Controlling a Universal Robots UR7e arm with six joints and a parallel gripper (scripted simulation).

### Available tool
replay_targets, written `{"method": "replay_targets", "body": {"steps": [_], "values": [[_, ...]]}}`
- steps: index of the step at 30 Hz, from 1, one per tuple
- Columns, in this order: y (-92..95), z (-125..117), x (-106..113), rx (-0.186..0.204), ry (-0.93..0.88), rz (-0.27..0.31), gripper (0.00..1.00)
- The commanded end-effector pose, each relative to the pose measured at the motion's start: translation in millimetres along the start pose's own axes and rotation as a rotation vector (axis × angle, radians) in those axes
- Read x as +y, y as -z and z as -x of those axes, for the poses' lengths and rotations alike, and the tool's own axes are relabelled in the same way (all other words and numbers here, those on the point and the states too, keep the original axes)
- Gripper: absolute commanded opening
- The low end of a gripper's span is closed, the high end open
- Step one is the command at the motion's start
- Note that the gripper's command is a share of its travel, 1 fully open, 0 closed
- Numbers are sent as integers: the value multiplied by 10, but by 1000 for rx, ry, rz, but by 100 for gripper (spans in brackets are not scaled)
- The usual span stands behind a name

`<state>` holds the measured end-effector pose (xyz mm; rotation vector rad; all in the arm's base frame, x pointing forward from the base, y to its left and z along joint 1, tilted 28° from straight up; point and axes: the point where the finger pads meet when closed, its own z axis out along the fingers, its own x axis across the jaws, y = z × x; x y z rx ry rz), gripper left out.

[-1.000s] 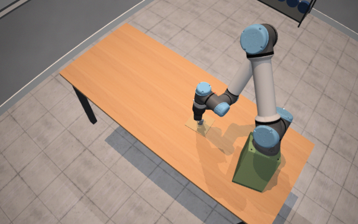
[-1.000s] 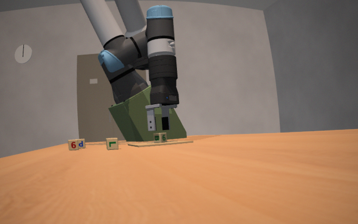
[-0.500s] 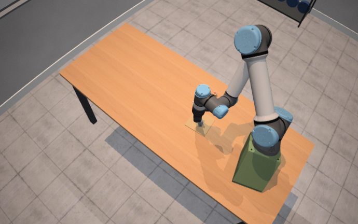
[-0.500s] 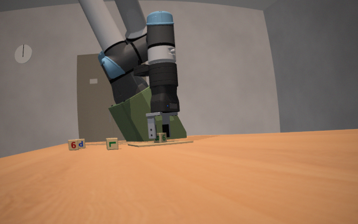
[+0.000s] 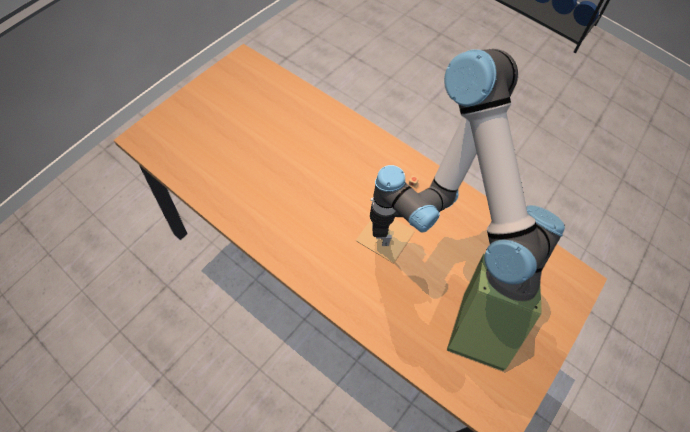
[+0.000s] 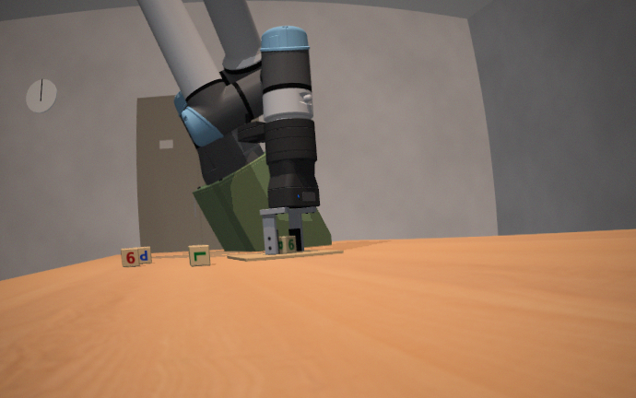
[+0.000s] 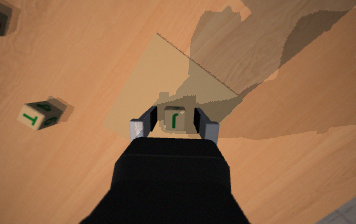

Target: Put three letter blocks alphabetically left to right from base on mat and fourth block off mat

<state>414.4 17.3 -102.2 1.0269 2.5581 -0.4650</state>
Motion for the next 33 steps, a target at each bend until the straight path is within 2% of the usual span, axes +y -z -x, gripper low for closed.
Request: {"method": "replay_targets", "body": {"steps": [1,29,30,33], "values": [[3,20,15,-3,-2,4,100],[3,19,14,-3,-2,3,100],[3,19,14,-3,-2,3,79],[3,19,14,-3,-2,3,79]]}}
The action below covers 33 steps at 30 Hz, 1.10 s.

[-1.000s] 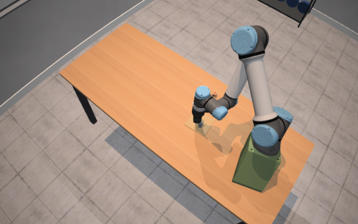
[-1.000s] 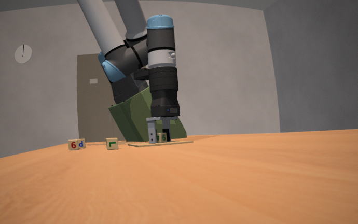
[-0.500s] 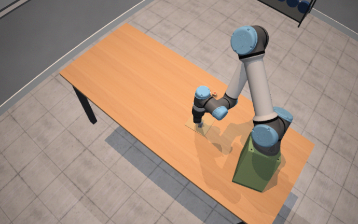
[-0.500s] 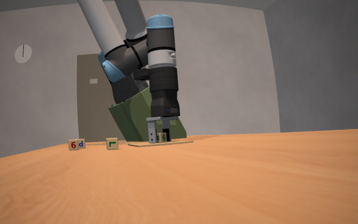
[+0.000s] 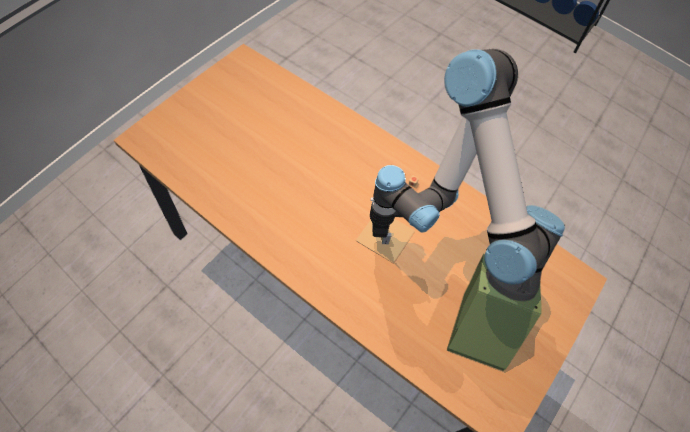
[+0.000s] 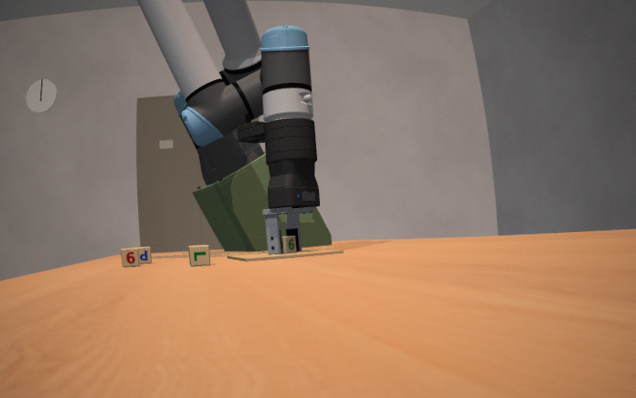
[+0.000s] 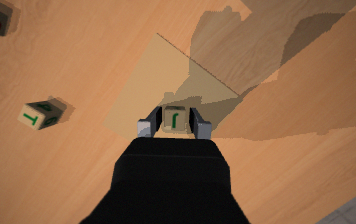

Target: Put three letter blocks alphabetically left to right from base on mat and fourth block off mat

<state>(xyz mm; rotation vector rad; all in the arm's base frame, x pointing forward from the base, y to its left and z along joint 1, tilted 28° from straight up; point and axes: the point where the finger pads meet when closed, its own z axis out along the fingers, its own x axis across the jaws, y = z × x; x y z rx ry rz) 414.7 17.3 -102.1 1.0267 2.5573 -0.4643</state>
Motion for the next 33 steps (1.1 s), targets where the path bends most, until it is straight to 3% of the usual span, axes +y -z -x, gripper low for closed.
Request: {"method": "replay_targets", "body": {"steps": [1,13,14,33], "values": [[2,17,13,-2,-2,3,79],[2,17,13,-2,-2,3,79],[2,17,13,-2,-2,3,49],[2,17,13,-2,-2,3,49]]}}
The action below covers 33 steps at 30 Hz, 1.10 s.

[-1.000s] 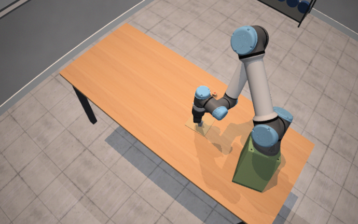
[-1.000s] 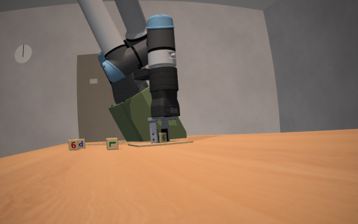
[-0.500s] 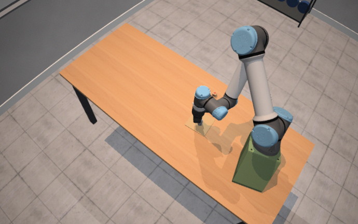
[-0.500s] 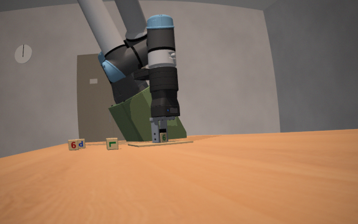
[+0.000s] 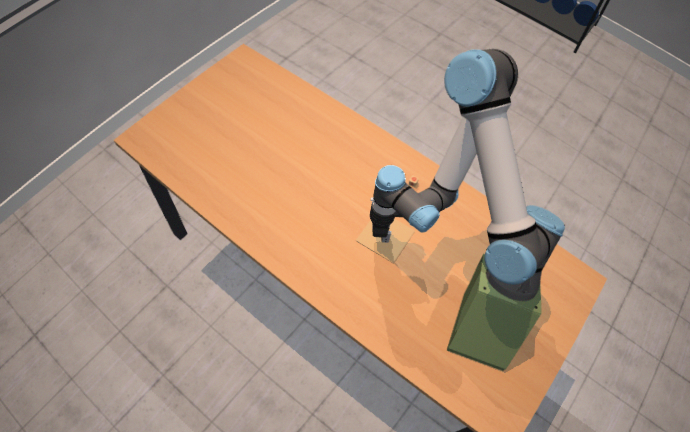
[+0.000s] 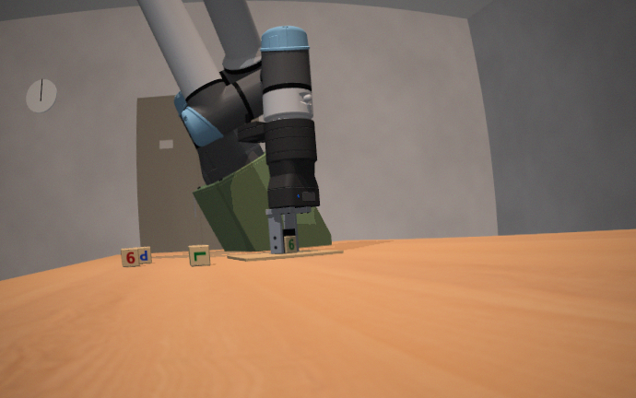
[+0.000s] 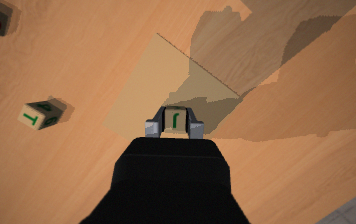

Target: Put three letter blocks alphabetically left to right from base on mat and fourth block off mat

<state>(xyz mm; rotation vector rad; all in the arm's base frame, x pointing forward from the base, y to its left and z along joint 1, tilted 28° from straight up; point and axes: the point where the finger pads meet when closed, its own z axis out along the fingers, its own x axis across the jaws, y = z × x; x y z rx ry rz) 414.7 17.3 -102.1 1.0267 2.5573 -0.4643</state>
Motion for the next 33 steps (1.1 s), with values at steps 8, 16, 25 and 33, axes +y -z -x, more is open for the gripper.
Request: {"method": "replay_targets", "body": {"steps": [8,16,25,33], "values": [[2,17,13,-2,-2,3,49],[4,17,13,-2,-2,3,49],[84,0,6,-1,1,2,49],[345,-4,-1,-1,1,1,49]]}}
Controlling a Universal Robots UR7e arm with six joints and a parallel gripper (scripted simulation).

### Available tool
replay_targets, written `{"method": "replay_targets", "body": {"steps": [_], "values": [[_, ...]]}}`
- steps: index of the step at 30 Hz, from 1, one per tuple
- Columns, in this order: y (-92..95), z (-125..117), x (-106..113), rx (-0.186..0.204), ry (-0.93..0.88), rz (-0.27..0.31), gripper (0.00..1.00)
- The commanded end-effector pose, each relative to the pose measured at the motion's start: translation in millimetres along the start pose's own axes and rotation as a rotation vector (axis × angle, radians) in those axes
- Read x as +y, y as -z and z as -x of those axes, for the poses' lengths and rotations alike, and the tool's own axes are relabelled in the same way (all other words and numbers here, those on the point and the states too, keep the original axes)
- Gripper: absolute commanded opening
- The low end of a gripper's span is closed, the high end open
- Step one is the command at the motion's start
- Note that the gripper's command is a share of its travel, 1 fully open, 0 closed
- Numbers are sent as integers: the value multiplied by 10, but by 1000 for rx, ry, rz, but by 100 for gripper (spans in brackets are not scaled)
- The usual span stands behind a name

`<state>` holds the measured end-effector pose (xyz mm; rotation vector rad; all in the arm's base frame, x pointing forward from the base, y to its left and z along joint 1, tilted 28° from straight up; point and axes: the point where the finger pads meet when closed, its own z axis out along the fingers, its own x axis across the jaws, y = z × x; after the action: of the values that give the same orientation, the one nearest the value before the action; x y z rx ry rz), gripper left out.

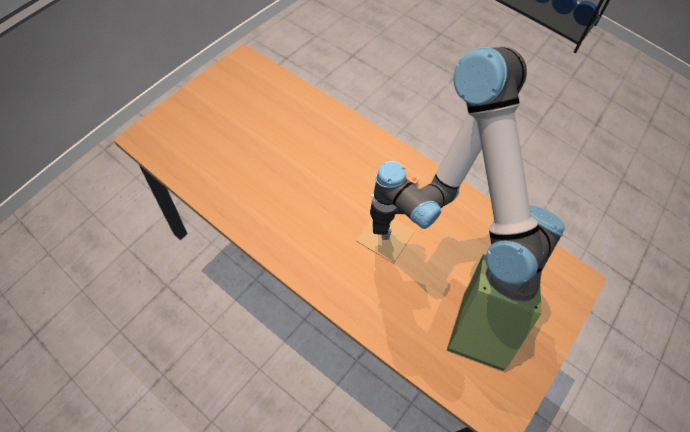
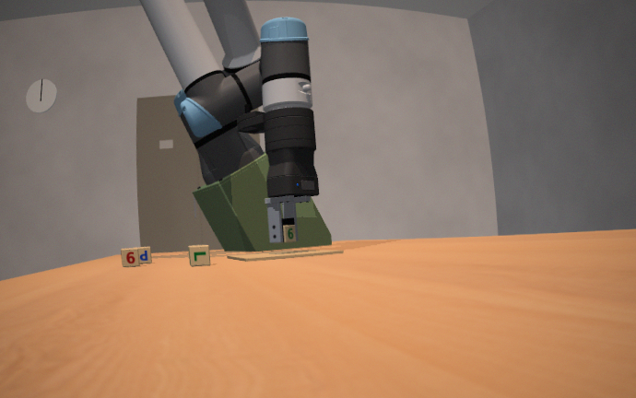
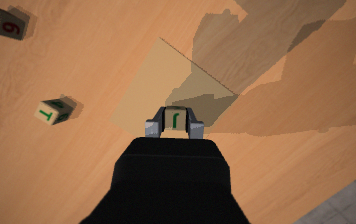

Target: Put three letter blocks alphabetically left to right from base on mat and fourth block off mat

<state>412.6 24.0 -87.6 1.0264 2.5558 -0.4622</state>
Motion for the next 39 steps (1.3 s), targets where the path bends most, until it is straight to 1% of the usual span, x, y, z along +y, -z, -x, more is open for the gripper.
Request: {"method": "replay_targets", "body": {"steps": [1,6,8,14,19,23,35,39], "values": [[227,-13,-7,0,2,-1,49],[452,-4,1,-1,1,1,49],[452,-4,1,-1,1,1,49],[695,16,19,-4,-1,4,49],[817,15,19,-4,-1,4,49],[853,12,18,-3,-1,4,49],[843,2,3,0,-1,0,49],[844,16,-4,-1,-44,1,49]]}}
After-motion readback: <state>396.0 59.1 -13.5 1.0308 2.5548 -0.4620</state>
